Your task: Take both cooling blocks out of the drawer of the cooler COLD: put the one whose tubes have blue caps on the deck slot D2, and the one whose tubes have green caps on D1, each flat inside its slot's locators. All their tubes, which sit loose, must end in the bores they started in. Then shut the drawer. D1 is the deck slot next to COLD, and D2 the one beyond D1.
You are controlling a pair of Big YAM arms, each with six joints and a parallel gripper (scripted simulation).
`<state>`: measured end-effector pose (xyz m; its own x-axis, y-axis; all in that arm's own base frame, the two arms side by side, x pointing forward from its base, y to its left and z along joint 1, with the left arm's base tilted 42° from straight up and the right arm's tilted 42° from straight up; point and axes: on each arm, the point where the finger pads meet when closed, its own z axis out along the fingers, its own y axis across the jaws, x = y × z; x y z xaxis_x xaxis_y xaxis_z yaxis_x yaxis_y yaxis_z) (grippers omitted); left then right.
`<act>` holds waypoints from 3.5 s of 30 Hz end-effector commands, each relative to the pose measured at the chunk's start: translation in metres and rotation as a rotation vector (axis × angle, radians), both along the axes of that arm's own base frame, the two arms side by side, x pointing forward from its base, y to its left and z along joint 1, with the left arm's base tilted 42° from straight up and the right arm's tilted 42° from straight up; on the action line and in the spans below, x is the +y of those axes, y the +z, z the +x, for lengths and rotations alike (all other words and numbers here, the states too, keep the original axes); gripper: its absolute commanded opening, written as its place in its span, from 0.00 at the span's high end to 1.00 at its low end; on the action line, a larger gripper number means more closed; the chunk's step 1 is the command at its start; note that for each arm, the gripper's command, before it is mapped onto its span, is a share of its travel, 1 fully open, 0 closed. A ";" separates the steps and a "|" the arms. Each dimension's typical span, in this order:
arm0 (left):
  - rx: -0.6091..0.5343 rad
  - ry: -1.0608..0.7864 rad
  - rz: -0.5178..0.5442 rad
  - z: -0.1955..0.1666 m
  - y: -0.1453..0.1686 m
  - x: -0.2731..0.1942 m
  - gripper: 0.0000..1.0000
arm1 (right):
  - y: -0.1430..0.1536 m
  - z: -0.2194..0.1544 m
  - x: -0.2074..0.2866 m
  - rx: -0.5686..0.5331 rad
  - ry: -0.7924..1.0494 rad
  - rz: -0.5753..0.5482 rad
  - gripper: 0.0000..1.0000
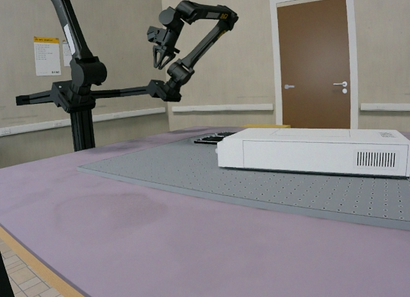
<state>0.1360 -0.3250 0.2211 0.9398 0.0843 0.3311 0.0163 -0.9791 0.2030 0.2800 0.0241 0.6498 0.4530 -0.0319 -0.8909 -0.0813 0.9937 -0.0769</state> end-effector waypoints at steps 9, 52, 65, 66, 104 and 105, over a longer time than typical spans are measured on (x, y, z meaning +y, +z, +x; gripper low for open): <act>-0.007 -0.003 -0.034 0.000 0.014 -0.008 0.72 | 0.070 -0.054 0.009 -0.185 0.043 0.015 1.00; -0.007 -0.003 -0.034 0.000 0.014 -0.008 0.72 | 0.160 -0.173 0.004 -0.425 0.128 0.071 1.00; -0.007 -0.003 -0.034 0.000 0.014 -0.008 0.72 | 0.176 -0.189 0.002 -0.453 0.139 0.078 1.00; -0.007 -0.003 -0.034 0.000 0.014 -0.008 0.72 | 0.176 -0.190 0.001 -0.414 0.145 0.091 1.00; -0.007 -0.003 -0.034 0.000 0.014 -0.008 0.72 | 0.225 -0.336 -0.036 -0.650 0.207 0.158 1.00; -0.007 -0.003 -0.034 0.000 0.014 -0.008 0.72 | 0.225 -0.336 -0.036 -0.650 0.207 0.159 1.00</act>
<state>0.1360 -0.3250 0.2211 0.9398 0.0843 0.3311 0.0163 -0.9791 0.2030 0.0178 0.0080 0.8424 0.8352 0.2129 -0.5071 -0.2666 0.9632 -0.0347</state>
